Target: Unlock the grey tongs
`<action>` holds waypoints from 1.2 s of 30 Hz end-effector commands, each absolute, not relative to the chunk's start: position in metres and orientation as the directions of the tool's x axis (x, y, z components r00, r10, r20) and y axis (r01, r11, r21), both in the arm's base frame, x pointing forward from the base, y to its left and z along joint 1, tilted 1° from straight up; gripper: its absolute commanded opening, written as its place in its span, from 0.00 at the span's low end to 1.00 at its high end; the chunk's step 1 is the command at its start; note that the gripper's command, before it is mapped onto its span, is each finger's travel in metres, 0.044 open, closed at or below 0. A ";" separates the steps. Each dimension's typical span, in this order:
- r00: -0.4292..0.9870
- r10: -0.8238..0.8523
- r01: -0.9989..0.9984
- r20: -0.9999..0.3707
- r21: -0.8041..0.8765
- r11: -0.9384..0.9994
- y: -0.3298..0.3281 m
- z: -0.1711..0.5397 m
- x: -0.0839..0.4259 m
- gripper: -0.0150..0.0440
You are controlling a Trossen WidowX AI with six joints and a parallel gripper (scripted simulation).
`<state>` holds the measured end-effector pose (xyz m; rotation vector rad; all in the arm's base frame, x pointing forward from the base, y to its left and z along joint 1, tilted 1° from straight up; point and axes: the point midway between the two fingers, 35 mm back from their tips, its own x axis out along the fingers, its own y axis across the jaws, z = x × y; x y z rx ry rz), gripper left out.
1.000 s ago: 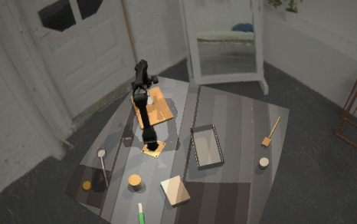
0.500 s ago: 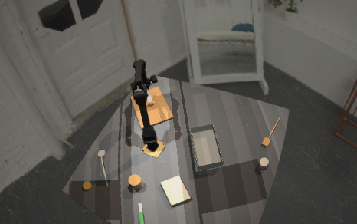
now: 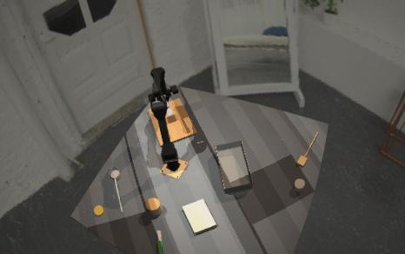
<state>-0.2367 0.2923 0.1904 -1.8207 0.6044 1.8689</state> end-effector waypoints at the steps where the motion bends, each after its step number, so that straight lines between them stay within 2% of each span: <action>1: -0.012 0.021 -0.598 -1.000 -0.010 -0.802 0.293 0.184 -0.237 0.00; 36: -0.012 0.021 -0.599 -1.000 -0.010 -0.801 0.298 0.127 -0.240 0.00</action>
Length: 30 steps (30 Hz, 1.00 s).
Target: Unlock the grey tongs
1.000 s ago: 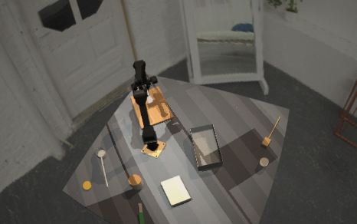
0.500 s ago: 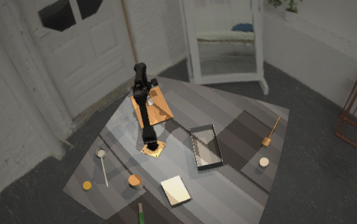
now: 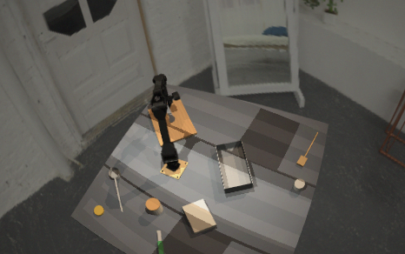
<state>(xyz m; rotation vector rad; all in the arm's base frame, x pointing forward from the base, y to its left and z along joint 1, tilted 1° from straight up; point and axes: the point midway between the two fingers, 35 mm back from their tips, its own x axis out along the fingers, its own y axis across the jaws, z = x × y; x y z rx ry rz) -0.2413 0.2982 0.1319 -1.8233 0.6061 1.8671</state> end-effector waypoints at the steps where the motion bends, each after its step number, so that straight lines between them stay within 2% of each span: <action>1: -0.012 0.021 -0.599 -1.000 -0.010 -0.801 0.298 0.125 -0.240 0.00; 30: -0.012 0.020 -0.600 -1.000 -0.009 -0.800 0.294 0.080 -0.237 0.00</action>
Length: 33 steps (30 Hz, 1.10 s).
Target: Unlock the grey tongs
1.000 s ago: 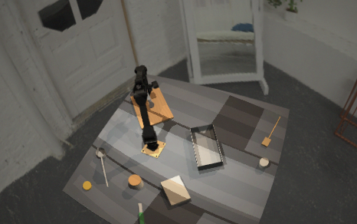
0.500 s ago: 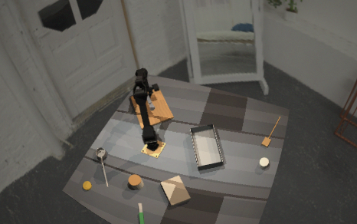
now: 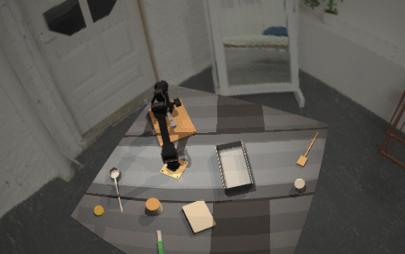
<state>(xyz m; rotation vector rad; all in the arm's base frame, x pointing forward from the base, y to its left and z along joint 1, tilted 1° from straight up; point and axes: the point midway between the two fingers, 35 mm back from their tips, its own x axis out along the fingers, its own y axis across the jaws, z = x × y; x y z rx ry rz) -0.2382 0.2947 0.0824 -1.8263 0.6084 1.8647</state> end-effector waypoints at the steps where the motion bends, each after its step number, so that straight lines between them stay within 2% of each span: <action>1: -0.012 0.020 -0.600 -1.000 -0.009 -0.800 0.294 0.080 -0.237 0.00; 3: -0.012 0.020 -0.600 -1.000 -0.009 -0.800 0.294 0.080 -0.237 0.00; 25: -0.014 0.016 -0.603 -1.000 -0.004 -0.798 0.294 0.080 -0.238 0.98; 29: -0.015 0.015 -0.603 -1.000 -0.003 -0.798 0.290 0.086 -0.244 1.00; 33: -0.017 0.014 -0.602 -1.000 -0.001 -0.798 0.262 0.118 -0.276 1.00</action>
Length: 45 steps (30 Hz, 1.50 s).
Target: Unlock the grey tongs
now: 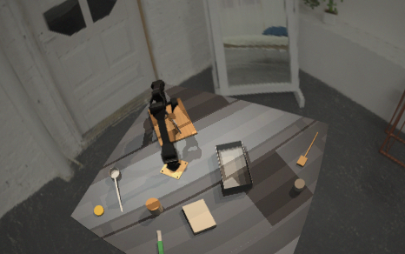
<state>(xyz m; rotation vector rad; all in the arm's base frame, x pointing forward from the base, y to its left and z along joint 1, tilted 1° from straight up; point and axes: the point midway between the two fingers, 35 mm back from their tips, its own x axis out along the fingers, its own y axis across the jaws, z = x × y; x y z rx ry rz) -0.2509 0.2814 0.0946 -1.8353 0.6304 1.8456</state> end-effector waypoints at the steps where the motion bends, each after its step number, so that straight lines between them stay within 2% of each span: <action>1: -0.018 0.013 -0.602 -1.000 0.000 -0.799 0.250 0.129 -0.286 1.00; 9: -0.020 0.008 -0.600 -1.000 0.006 -0.800 0.172 0.193 -0.325 1.00; 14: -0.028 0.012 -0.600 -1.000 0.007 -0.800 0.172 0.196 -0.325 1.00; 20: -0.120 0.060 -0.599 -0.991 0.024 -0.800 0.168 0.232 -0.321 1.00; 45: -0.120 0.060 -0.599 -0.991 0.024 -0.800 0.168 0.232 -0.321 1.00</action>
